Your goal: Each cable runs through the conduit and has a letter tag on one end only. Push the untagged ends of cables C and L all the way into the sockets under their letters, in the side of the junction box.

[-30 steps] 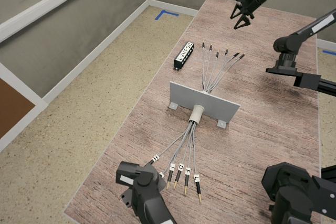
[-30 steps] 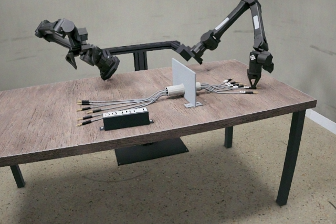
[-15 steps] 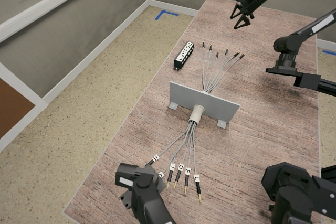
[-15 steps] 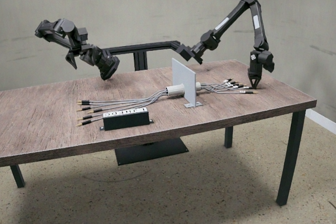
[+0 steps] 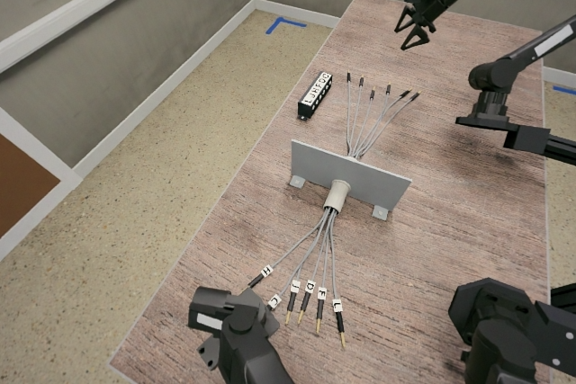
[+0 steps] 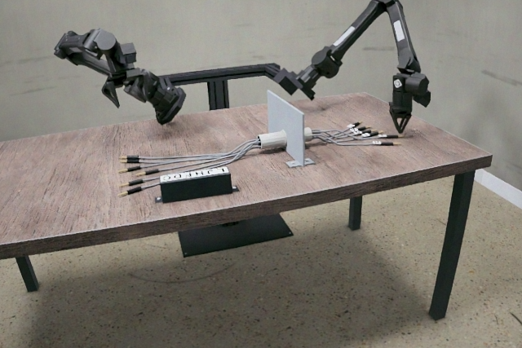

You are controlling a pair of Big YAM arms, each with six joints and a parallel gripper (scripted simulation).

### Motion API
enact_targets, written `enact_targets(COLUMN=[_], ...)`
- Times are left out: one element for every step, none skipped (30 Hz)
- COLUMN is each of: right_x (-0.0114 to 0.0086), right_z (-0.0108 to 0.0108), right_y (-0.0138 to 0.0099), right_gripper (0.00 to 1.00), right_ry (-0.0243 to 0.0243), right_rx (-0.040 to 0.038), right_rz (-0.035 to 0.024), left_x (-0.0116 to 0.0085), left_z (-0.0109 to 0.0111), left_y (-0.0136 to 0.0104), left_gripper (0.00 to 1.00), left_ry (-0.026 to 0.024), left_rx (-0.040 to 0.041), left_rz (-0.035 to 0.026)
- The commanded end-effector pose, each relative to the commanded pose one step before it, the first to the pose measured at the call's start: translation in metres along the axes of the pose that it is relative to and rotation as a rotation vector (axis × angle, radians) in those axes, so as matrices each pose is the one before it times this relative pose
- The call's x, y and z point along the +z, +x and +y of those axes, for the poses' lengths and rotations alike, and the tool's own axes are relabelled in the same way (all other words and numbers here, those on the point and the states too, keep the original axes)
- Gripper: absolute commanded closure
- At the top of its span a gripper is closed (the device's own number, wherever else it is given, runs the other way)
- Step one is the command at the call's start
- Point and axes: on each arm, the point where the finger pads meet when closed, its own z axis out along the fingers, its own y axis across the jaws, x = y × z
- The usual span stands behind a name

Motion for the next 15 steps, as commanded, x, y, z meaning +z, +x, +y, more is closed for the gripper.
enact_targets(right_x=[-0.00773,0.0,0.0,0.0,0.0,0.0,0.0,0.0,0.0,0.0,0.0,0.0,0.0,0.0,0.0], right_z=[-0.01107,0.0,0.0,0.0,0.0,0.0,0.0,0.0,0.0,0.0,0.0,0.0,0.0,0.0,0.0], right_y=[-0.00873,0.0,0.0,0.0,0.0,0.0,0.0,0.0,0.0,0.0,0.0,0.0,0.0,0.0,0.0], right_gripper=[0.0,0.0,0.0,0.0,0.0,0.0,0.0,0.0,0.0,0.0,0.0,0.0,0.0,0.0,0.0], right_ry=[0.01192,0.0,0.0,0.0,0.0,0.0,0.0,0.0,0.0,0.0,0.0,0.0,0.0,0.0,0.0], right_rx=[0.03156,0.0,0.0,0.0,0.0,0.0,0.0,0.0,0.0,0.0,0.0,0.0,0.0,0.0,0.0], right_rz=[-0.02053,0.0,0.0,0.0,0.0,0.0,0.0,0.0,0.0,0.0,0.0,0.0,0.0,0.0,0.0], left_x=[-0.02393,-0.0028,0.0,0.0,0.00276,-0.00159,0.005,-0.00426,-0.00499,-0.00881,-0.00562,-0.00664,-0.00687,-0.00649,-0.00559], left_z=[-0.01156,0.00005,0.0,0.0,-0.00124,-0.00002,0.00506,-0.00237,-0.00279,0.00127,-0.0001,-0.00012,-0.00016,-0.00017,-0.00015], left_y=[-0.01019,0.00026,0.0,0.0,0.00588,0.00039,-0.00364,0.00151,0.00227,-0.00497,0.00027,0.00029,0.00008,0.00003,0.00004], left_gripper=[0.65,0.65,0.65,0.65,0.65,0.65,0.65,0.54,0.42,0.31,0.2,0.08,0.0,0.0,0.0], left_ry=[0.03323,-0.00023,0.0,0.0,-0.00911,0.00023,-0.01178,0.00532,0.00673,0.00961,0.00026,0.00031,0.00033,0.00034,0.00032], left_rx=[-0.0226,-0.00011,0.0,0.0,0.01178,-0.00006,-0.0114,0.00397,0.00633,-0.01174,-0.00014,-0.00016,-0.00016,-0.00016,-0.00015], left_rz=[-0.01613,-0.00019,0.0,0.0,0.00814,0.00038,0.00278,-0.00244,-0.00135,-0.00676,0.00049,0.00058,0.00064,0.00066,0.00065])
